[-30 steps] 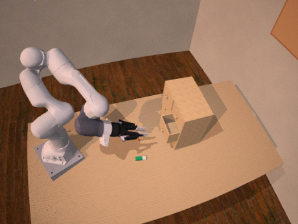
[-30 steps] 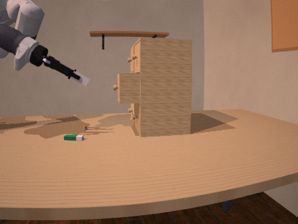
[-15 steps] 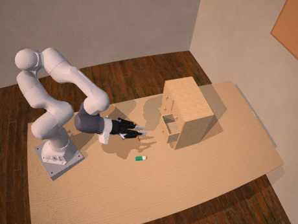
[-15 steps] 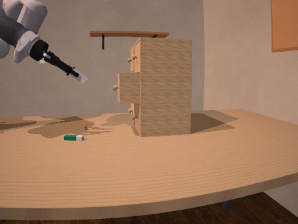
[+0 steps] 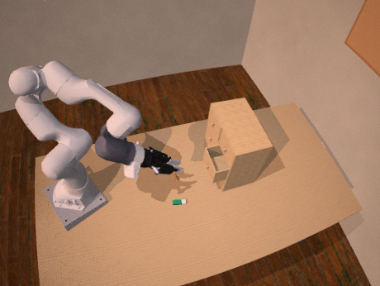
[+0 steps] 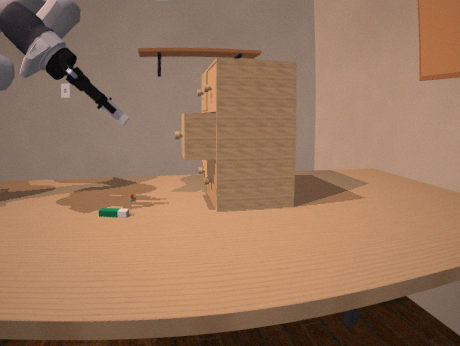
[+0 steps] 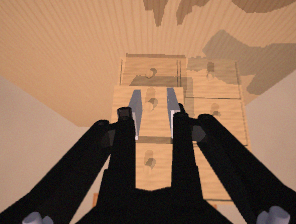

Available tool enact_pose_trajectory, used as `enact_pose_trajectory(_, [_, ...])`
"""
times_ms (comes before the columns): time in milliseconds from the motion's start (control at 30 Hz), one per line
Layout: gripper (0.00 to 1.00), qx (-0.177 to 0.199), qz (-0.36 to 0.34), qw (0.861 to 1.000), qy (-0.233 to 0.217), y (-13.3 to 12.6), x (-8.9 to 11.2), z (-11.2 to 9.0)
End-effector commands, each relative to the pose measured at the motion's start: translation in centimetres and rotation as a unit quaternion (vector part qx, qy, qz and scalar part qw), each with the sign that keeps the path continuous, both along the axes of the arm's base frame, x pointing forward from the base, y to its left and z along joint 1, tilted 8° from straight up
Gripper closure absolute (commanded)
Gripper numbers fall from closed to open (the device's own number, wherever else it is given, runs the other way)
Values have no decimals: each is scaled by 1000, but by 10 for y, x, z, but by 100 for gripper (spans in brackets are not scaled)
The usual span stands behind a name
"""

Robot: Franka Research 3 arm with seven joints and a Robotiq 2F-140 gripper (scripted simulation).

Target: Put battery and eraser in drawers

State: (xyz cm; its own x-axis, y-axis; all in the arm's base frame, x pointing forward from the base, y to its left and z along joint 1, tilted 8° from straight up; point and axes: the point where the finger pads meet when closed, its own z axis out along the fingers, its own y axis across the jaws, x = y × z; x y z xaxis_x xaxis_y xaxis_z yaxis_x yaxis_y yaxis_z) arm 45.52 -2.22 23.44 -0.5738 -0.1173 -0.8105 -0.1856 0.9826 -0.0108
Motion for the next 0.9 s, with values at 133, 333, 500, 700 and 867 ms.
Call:
enact_pose_trajectory(133, [80, 28, -38, 998, 43, -8, -8, 5])
enact_pose_trajectory(333, [80, 23, -35, 996, 76, -8, -14, 13])
enact_pose_trajectory(500, [80, 16, -36, 992, 117, -10, -24, 18])
enact_pose_trajectory(700, [80, 9, -35, 986, 165, -12, -34, 26])
enact_pose_trajectory(867, [80, -2, -32, 971, 237, -14, -50, 38])
